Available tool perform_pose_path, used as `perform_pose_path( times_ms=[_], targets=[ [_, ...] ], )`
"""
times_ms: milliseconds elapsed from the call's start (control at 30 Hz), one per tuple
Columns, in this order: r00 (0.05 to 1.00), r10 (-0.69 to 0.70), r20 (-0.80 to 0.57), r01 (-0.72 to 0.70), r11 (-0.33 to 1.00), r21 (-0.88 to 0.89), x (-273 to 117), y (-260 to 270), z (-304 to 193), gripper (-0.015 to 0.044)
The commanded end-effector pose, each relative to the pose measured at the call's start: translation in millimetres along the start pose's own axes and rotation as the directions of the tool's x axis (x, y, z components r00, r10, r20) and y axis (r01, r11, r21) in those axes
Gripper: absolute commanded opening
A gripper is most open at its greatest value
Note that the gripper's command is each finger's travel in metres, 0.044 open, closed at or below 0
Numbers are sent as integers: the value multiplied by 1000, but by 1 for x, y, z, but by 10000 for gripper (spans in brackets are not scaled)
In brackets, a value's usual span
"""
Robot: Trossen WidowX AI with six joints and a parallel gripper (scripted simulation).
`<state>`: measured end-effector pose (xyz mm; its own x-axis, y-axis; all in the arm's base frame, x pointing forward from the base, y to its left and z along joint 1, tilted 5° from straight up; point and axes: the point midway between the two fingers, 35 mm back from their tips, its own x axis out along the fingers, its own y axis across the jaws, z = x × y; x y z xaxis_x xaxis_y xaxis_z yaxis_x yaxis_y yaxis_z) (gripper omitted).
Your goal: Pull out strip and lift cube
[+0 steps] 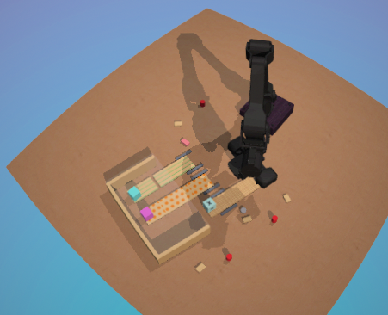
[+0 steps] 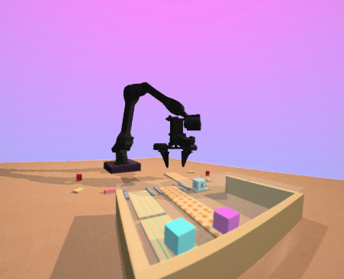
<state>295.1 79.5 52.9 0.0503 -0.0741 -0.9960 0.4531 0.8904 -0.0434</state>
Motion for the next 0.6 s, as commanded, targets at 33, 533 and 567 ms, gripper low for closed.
perform_pose_path(
  times_ms=[33, 533, 567],
  targets=[
    [1000, 3, 1, -3, 1000, -4, -3, 0, 19, 440],
    [1000, 3, 5, -3, 1000, -4, -9, -5, 68, 440],
    [1000, 3, 5, -3, 1000, -4, -9, -5, 71, 440]
  ],
)
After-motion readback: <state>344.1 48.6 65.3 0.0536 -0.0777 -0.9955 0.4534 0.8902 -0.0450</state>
